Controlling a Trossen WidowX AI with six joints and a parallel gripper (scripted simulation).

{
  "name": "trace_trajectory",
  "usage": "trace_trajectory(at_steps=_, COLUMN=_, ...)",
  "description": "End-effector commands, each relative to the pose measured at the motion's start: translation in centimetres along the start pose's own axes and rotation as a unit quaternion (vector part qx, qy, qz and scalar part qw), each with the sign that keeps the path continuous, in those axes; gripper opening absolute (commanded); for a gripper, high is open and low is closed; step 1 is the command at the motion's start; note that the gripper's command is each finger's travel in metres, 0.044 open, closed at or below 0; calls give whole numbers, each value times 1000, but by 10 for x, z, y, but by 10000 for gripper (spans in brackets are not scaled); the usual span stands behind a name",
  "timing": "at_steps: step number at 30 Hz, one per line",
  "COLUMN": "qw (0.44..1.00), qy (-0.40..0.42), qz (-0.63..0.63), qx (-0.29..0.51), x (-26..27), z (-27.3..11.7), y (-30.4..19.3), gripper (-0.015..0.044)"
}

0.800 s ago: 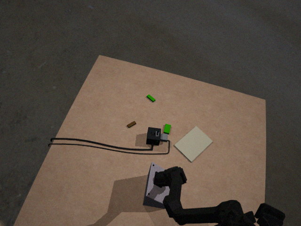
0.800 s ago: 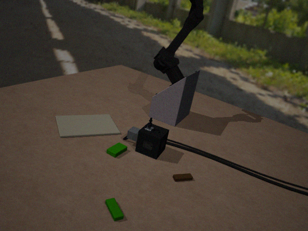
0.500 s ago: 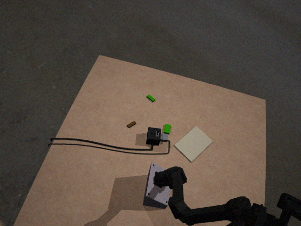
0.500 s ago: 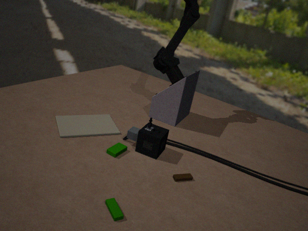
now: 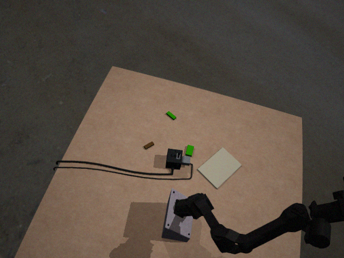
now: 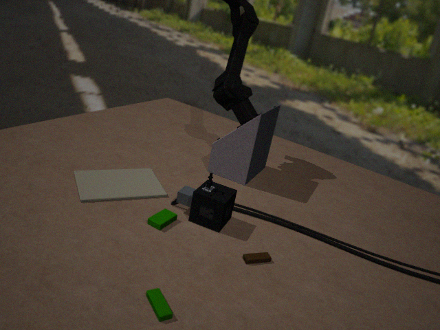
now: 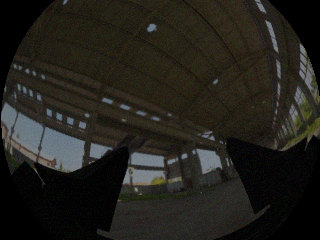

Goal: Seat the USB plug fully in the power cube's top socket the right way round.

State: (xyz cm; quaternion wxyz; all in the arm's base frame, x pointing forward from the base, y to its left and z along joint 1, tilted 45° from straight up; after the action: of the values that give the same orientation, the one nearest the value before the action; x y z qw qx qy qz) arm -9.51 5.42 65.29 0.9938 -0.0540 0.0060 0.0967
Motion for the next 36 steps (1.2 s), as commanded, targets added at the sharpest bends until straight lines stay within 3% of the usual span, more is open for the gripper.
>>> trace_trajectory(at_steps=1, qw=996, qy=61, qz=25, qx=66, x=46, z=0, y=-41, gripper=440)
trace_trajectory(at_steps=9, qw=959, qy=193, qz=76, qx=191, x=147, z=-22, y=-106, gripper=440)
trace_trajectory(at_steps=17, qw=886, qy=338, qz=113, qx=296, x=254, z=-74, y=-143, gripper=440)
trace_trajectory(at_steps=26, qw=767, qy=508, qz=116, qx=374, x=366, z=-161, y=-146, gripper=440)
trace_trajectory(at_steps=36, qw=584, qy=702, qz=59, qx=403, x=453, z=-289, y=-110, gripper=440)
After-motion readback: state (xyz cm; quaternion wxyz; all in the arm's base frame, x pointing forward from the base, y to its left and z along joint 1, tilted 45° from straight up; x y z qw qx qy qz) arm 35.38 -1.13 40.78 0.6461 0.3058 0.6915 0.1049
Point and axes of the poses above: the point midway between the two fingers, 35 mm back from their tips, its own z axis out along the fingers, its own x axis across the jaws, y = z × x, the point moved 8 cm from there along -z, back along the fingers, and after that the axes turned 1 degree about z, right-handed, at the moved point
